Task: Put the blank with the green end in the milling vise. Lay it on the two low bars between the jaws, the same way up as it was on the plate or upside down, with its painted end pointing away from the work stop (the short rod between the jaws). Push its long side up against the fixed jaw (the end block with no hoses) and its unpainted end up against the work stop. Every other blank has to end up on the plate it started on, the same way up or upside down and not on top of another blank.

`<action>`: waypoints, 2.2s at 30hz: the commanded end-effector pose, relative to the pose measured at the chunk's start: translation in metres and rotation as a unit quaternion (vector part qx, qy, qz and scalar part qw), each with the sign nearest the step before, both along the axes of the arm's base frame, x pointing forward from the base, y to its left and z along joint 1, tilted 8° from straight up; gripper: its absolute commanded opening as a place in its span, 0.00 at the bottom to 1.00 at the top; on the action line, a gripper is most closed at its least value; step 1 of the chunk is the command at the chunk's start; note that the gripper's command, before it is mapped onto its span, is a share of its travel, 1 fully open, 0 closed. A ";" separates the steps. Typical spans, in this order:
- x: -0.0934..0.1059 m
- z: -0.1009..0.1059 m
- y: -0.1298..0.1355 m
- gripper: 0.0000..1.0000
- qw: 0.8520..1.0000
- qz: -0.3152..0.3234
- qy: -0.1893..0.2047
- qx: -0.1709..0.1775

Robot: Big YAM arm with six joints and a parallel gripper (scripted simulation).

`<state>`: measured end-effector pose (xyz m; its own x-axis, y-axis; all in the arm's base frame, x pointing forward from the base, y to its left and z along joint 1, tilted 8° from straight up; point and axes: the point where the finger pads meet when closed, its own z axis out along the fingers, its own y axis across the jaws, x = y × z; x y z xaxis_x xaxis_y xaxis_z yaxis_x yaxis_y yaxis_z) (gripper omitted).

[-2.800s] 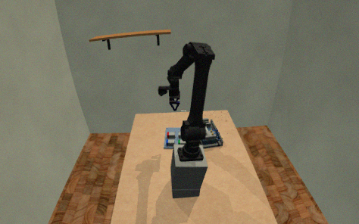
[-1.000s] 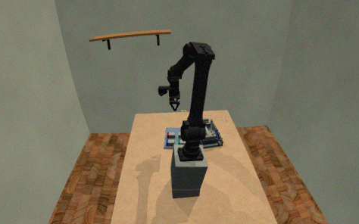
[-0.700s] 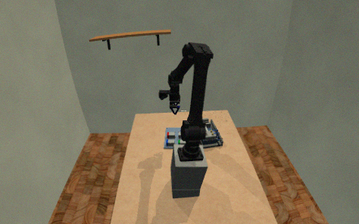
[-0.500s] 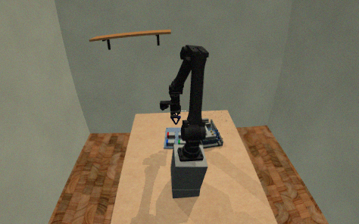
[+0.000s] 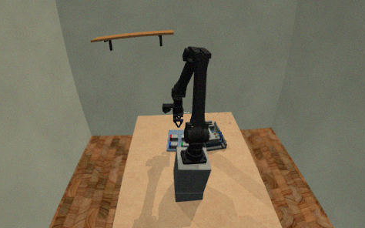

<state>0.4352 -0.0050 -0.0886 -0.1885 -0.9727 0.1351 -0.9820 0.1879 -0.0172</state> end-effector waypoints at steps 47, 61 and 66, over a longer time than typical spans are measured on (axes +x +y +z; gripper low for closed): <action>0.003 -0.005 0.001 1.00 1.000 0.007 0.003 -0.001; -0.045 -0.013 -0.041 1.00 1.000 0.001 -0.014 -0.002; -0.036 -0.022 -0.034 0.00 1.000 0.013 -0.013 -0.002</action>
<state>0.3678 -0.0489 -0.1133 -0.2189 -0.9653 0.1424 -0.9747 0.2231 0.0139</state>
